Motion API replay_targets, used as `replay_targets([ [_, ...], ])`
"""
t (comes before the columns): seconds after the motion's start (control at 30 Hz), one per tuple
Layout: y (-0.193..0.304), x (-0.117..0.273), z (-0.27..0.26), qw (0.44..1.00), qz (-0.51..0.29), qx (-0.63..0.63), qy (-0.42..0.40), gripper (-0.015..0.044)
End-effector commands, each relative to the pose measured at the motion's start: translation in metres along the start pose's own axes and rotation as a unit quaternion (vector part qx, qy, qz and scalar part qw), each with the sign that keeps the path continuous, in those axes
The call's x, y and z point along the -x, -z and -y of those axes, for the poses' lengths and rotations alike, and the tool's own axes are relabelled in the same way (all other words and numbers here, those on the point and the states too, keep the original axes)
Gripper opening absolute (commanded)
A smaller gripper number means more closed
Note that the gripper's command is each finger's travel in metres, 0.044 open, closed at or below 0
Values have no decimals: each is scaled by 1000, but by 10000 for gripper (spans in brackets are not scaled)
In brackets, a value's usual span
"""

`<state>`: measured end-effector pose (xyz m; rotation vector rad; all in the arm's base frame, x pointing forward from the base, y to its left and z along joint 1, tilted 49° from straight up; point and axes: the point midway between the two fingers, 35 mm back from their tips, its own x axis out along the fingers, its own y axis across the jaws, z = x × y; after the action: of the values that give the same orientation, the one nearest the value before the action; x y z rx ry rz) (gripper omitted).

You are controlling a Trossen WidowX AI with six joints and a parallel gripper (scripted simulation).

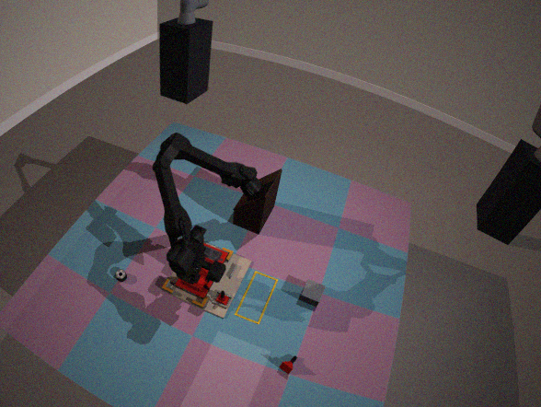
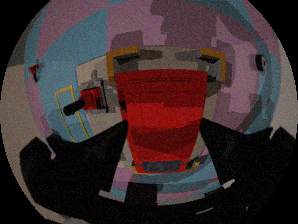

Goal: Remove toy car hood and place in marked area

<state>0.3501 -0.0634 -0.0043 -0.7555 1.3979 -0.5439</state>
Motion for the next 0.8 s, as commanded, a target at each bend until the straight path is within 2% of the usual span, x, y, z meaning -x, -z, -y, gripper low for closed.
replay_targets([
  [0.0,0,0,0,1000,0,0,0,335],
  [0.3,0,0,0,1000,0,0,0,275],
  [0.63,0,5,0,1000,0,0,0,12],
  [0.77,0,7,0,1000,0,0,0,0],
])
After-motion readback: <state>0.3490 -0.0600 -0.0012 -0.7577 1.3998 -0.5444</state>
